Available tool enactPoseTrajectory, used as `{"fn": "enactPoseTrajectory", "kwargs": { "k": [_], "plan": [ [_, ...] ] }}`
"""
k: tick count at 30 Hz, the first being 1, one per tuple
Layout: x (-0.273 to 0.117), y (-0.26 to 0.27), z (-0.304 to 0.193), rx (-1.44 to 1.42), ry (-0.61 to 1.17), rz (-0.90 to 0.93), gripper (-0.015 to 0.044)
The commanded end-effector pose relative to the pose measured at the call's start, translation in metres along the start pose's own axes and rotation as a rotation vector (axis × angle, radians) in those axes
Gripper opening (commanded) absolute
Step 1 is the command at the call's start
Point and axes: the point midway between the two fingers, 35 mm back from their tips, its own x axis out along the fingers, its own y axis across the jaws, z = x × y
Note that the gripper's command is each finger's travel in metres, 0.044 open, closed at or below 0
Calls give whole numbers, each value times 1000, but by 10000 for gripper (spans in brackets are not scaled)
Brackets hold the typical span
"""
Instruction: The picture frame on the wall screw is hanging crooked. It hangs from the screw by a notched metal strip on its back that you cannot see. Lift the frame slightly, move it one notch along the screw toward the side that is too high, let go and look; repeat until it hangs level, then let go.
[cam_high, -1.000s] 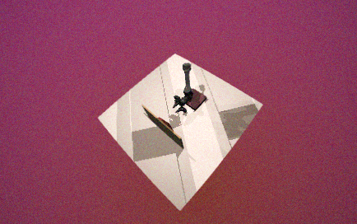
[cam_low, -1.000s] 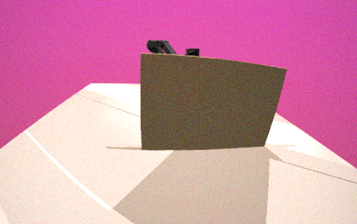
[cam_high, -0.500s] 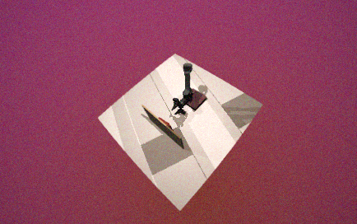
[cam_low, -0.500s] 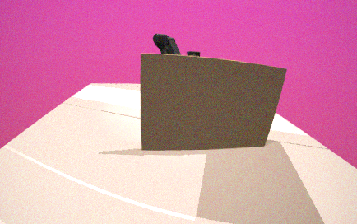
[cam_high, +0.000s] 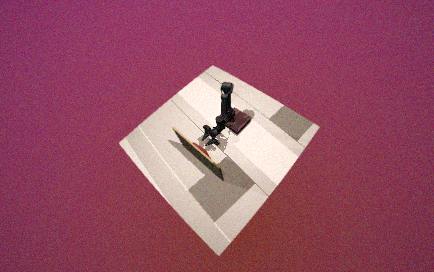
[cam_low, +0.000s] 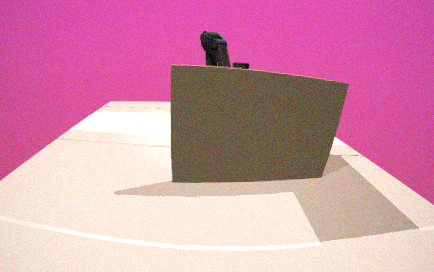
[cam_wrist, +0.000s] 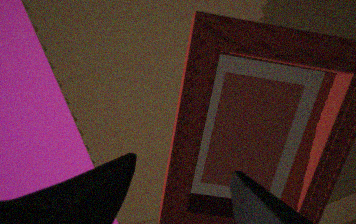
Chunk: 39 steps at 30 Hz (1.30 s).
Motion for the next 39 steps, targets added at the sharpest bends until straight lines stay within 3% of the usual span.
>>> {"fn": "enactPoseTrajectory", "kwargs": {
  "k": [1, 19, 39],
  "plan": [
    [9, -2, 2, 3, 5, -2, 260],
    [11, -2, 1, 3, 5, -2, 260],
    [42, -1, 1, 3, 6, 1, 260]
  ]
}}
